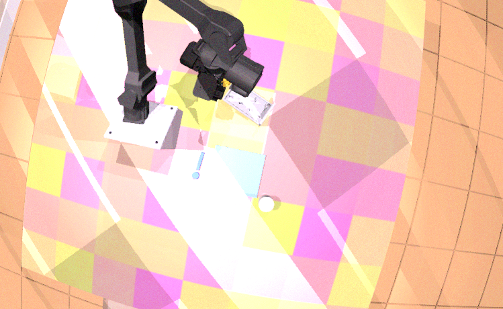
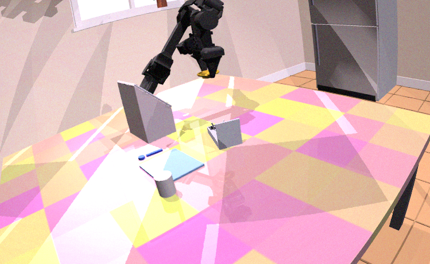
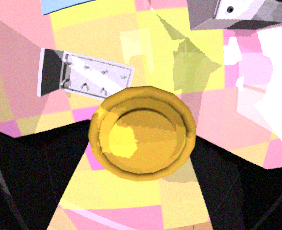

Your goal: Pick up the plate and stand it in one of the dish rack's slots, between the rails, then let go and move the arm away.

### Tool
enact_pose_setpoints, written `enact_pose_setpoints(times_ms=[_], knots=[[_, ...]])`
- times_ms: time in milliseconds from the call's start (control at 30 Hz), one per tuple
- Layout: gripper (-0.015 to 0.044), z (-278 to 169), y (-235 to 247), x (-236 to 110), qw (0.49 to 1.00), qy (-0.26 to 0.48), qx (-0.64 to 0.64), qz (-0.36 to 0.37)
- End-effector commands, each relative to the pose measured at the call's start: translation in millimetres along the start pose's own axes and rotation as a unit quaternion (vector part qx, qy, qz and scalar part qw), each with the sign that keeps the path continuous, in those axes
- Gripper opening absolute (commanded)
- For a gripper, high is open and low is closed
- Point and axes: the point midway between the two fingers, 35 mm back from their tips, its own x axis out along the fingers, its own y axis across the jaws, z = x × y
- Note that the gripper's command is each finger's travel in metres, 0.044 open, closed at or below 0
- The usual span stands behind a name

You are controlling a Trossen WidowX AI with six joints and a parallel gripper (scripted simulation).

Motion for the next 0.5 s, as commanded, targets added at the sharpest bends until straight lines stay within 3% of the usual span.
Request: enact_pose_setpoints(times_ms=[0,233,467], knots=[[0.0000,-5.3,-13.2,3.1,0.999,0.003,0.050,-0.003],[0.0000,-3.8,-13.6,5.3,0.999,-0.004,0.046,-0.005],[0.0000,11.7,-16.2,25.8,0.996,-0.083,0.009,-0.018]])
